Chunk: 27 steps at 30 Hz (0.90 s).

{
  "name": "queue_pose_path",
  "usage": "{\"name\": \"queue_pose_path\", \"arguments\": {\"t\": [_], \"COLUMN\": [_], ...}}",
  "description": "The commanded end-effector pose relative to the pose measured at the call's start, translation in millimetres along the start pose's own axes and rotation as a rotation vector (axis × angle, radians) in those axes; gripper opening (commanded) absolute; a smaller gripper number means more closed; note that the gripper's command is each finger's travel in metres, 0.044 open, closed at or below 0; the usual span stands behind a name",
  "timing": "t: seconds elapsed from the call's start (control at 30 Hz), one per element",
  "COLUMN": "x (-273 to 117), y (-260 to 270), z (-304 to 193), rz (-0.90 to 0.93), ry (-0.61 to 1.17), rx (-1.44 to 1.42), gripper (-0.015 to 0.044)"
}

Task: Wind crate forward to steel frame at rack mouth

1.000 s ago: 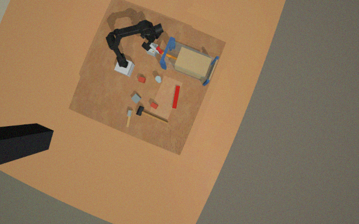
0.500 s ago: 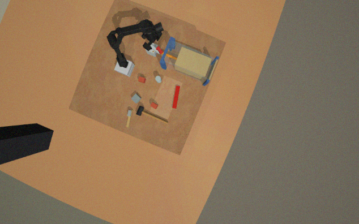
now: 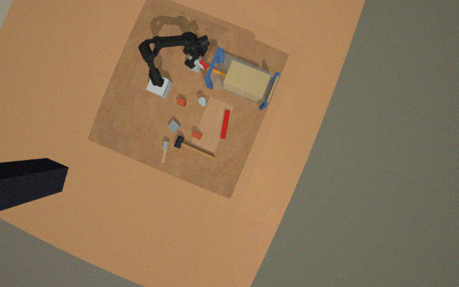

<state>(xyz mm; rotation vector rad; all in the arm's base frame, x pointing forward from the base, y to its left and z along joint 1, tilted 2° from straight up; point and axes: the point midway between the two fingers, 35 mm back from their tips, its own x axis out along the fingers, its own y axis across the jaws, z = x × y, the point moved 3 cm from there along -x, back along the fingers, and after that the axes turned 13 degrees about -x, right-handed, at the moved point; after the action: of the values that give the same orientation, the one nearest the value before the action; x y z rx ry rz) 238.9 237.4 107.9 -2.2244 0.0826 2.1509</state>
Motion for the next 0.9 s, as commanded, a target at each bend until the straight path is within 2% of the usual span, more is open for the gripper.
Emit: {"name": "queue_pose_path", "arguments": {"t": [0.0,0.87], "x": [12,38], "y": [2,2], "z": [1,1], "rz": [0.009,0.009], "ry": [-0.002,-0.002], "rx": [-0.002,-0.015], "gripper": [0.044,0.044]}}
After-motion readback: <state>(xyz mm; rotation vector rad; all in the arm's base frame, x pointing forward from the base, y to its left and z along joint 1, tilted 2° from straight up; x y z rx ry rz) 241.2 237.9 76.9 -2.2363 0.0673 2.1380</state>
